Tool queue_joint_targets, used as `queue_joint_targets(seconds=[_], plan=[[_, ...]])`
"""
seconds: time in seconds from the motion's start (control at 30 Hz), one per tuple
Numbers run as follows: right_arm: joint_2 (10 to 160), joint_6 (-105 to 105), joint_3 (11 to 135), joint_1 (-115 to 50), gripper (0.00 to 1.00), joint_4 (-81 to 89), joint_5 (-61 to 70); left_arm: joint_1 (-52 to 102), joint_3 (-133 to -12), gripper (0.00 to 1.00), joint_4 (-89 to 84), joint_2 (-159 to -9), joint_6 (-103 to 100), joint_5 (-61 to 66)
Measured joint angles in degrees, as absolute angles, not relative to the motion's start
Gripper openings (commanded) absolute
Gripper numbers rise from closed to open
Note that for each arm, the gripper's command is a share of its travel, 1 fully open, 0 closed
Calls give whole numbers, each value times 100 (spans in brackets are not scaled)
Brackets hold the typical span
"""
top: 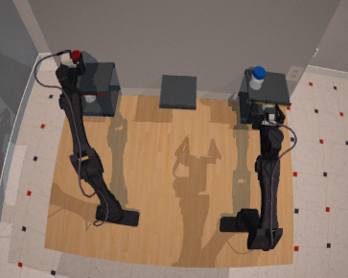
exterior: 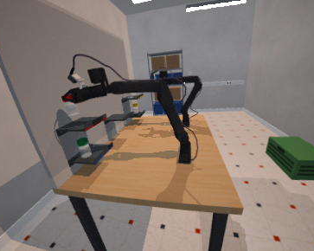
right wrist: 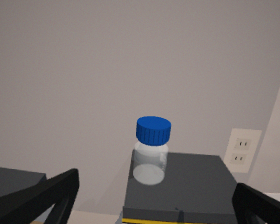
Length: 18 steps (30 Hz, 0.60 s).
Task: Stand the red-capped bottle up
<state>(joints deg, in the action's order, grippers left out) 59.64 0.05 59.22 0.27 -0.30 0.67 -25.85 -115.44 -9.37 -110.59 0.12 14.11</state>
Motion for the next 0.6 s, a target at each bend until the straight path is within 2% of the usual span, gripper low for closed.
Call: queue_joint_targets(seconds=[0.27,0.6], plan=[[5975,5,5922,25,100,-30,47,-2305,-11393,50,-849,-10980,-174,720],[5975,5,5922,25,100,-30,43,-132,-10213,50,-523,-10451,-578,-1216]])
